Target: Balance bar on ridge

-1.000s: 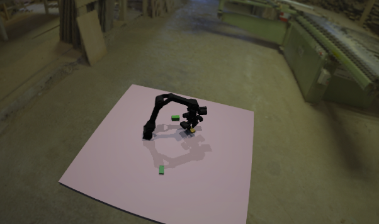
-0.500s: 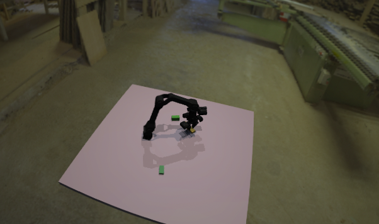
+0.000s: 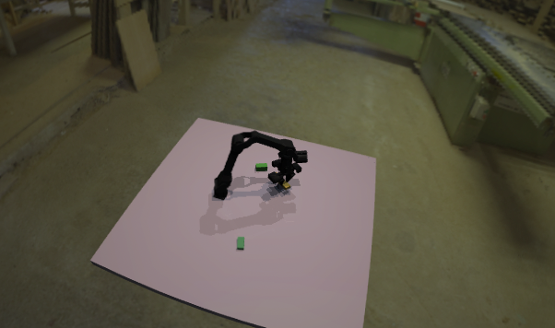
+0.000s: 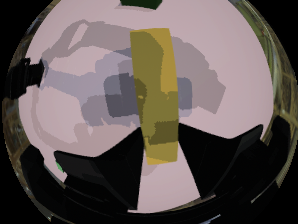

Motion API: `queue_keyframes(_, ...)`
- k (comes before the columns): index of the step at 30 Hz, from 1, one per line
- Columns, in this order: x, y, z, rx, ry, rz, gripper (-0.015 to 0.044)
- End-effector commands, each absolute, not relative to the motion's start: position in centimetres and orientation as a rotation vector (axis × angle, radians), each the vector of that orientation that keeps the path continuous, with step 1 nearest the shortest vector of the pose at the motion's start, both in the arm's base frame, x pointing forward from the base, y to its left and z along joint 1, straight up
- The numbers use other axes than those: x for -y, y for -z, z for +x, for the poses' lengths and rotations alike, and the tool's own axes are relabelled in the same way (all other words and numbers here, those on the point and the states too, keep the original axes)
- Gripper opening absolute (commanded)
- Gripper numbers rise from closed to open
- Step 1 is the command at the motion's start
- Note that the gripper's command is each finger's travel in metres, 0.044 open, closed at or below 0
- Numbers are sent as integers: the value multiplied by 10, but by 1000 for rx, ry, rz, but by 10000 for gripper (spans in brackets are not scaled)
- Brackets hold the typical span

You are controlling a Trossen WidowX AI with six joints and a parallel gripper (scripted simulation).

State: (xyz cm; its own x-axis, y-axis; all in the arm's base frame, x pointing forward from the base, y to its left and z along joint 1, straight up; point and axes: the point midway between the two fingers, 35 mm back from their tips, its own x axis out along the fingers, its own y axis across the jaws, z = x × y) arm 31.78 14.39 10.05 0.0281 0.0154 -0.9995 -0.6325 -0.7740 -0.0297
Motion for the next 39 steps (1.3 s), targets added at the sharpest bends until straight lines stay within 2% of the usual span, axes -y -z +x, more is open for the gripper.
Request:
queue_keyframes(1, -143, -98, 318, -627, -1801, -1840, 0)
queue_keyframes(39, -144, -100, 318, -625, -1796, -1837, 0)
